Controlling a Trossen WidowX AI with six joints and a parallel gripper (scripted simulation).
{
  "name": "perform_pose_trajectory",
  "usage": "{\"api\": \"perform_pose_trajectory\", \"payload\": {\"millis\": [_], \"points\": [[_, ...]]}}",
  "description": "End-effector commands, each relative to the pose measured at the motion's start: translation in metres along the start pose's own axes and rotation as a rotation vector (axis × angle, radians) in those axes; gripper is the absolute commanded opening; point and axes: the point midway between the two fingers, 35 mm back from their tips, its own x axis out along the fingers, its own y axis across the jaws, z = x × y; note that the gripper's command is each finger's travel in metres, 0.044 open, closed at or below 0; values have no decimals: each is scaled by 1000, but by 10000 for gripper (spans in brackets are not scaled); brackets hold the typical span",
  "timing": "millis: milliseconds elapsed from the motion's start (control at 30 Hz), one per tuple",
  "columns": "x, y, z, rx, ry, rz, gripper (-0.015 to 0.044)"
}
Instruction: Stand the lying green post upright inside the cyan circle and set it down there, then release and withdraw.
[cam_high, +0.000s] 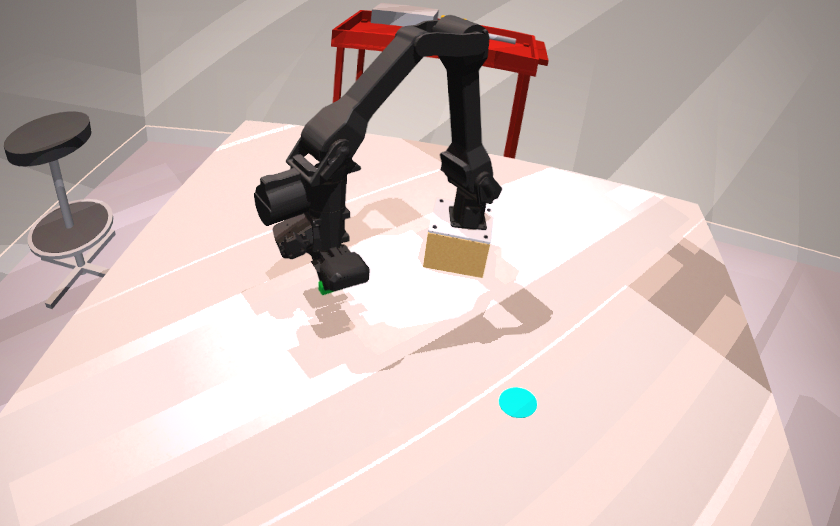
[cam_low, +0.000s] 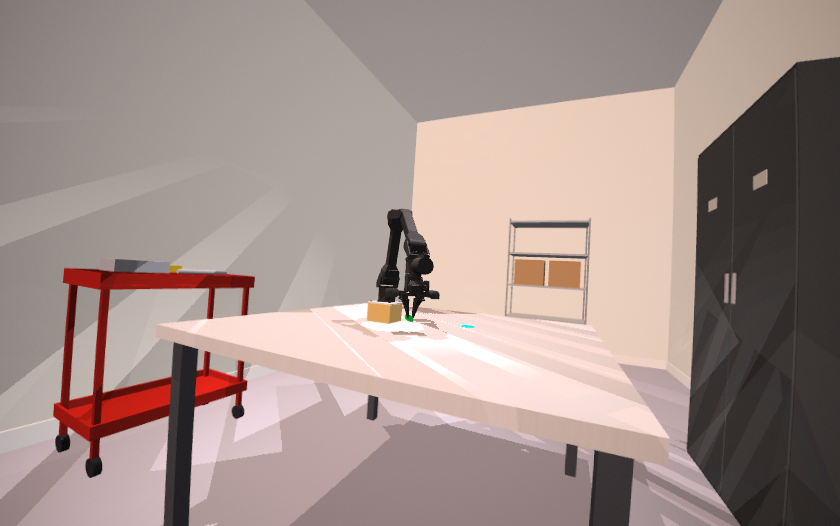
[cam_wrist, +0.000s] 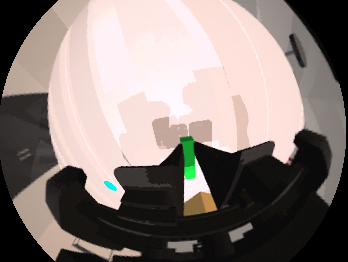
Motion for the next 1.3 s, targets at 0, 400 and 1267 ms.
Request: {"api": "perform_pose_trajectory", "payload": {"millis": [0, 400, 1267], "points": [[-16, 1, 2, 4, -7, 3, 23], [-54, 0, -1, 4, -7, 3, 23], [-77, 42, -6, -224, -29, -8, 23]]}}
